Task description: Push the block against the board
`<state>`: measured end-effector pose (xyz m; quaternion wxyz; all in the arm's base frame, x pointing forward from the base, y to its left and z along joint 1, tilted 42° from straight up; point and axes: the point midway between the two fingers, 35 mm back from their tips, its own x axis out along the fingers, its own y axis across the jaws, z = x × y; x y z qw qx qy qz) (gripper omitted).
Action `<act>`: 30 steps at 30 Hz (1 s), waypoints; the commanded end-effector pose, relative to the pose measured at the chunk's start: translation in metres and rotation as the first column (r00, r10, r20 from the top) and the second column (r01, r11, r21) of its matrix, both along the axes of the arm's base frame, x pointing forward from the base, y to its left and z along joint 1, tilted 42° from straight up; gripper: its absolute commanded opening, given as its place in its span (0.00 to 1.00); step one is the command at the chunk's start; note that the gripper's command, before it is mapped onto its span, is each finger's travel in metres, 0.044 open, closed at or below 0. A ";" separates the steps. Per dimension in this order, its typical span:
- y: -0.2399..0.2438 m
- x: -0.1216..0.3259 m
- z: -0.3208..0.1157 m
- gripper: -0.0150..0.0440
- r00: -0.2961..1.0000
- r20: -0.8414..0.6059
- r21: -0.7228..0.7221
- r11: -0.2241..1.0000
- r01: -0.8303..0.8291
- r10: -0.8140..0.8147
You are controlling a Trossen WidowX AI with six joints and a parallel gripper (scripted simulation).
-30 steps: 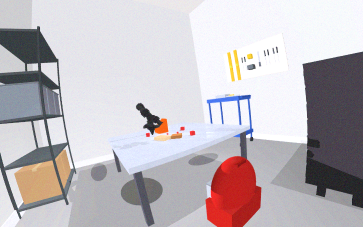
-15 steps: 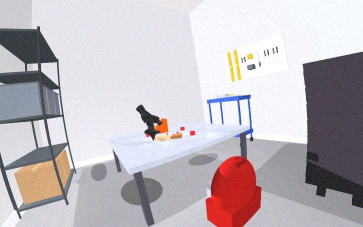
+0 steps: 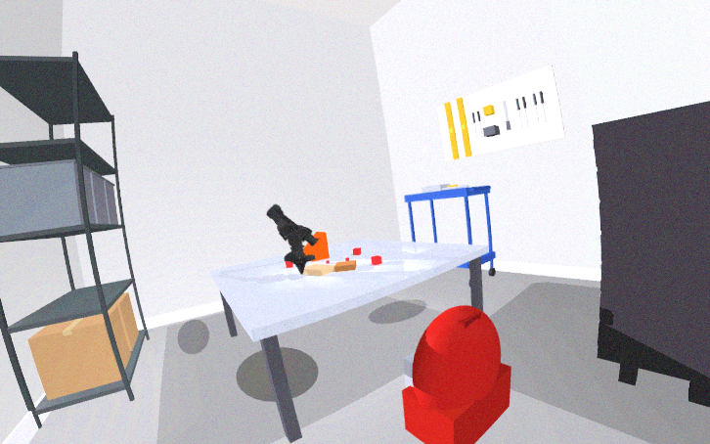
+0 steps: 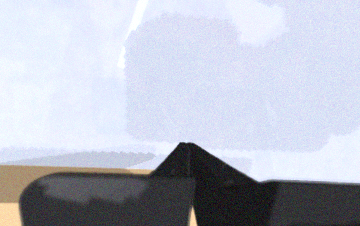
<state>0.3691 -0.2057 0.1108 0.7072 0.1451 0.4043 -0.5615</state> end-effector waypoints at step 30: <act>0.018 -0.011 -0.020 0.25 1.000 -0.006 0.004 1.000 0.004 -0.004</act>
